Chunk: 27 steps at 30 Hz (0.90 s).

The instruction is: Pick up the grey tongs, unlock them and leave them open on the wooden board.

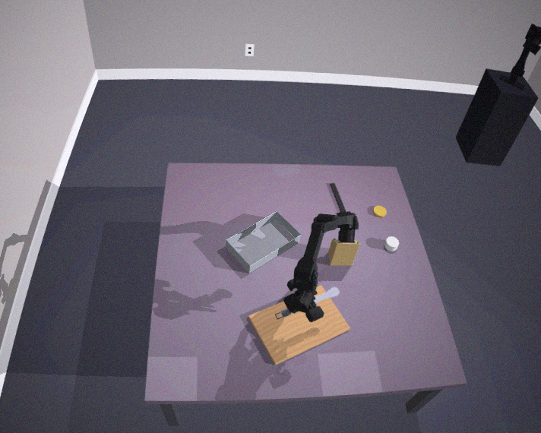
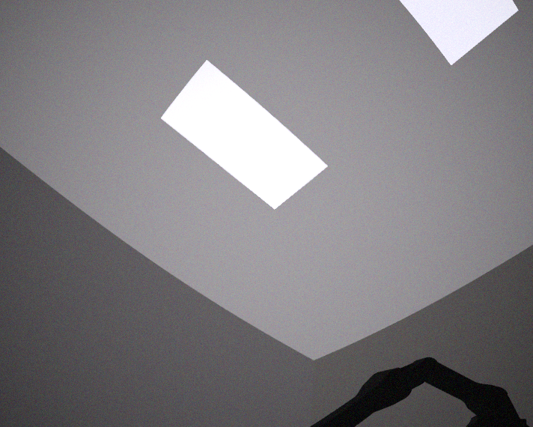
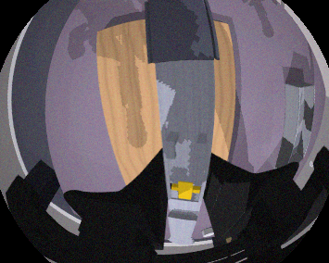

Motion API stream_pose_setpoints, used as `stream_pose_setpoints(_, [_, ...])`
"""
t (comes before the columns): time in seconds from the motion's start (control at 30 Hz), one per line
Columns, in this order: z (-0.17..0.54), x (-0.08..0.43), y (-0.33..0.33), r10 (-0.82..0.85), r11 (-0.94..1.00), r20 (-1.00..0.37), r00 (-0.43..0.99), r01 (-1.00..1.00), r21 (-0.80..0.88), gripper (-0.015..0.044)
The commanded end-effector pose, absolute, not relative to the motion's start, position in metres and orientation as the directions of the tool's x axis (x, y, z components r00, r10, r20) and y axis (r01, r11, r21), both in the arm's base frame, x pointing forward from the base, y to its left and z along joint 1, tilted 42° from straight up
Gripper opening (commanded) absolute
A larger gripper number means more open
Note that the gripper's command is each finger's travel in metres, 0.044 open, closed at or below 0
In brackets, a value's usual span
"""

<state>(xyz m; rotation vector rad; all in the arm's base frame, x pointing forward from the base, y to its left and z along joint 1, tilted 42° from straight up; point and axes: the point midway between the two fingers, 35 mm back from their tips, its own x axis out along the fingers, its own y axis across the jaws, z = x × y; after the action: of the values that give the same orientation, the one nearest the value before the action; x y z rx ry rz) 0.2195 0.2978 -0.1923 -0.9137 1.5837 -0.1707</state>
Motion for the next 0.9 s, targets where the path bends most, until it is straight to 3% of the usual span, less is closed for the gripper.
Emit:
stream_pose_setpoints(0.0, [-0.198,0.221,0.293,-0.632,0.673,-0.773,0.055,-0.456,-0.582,-0.0150])
stream_pose_setpoints(0.87, [-0.232,0.224,0.266,-0.632,0.672,-0.773,0.056,-0.456,-0.583,-0.0150])
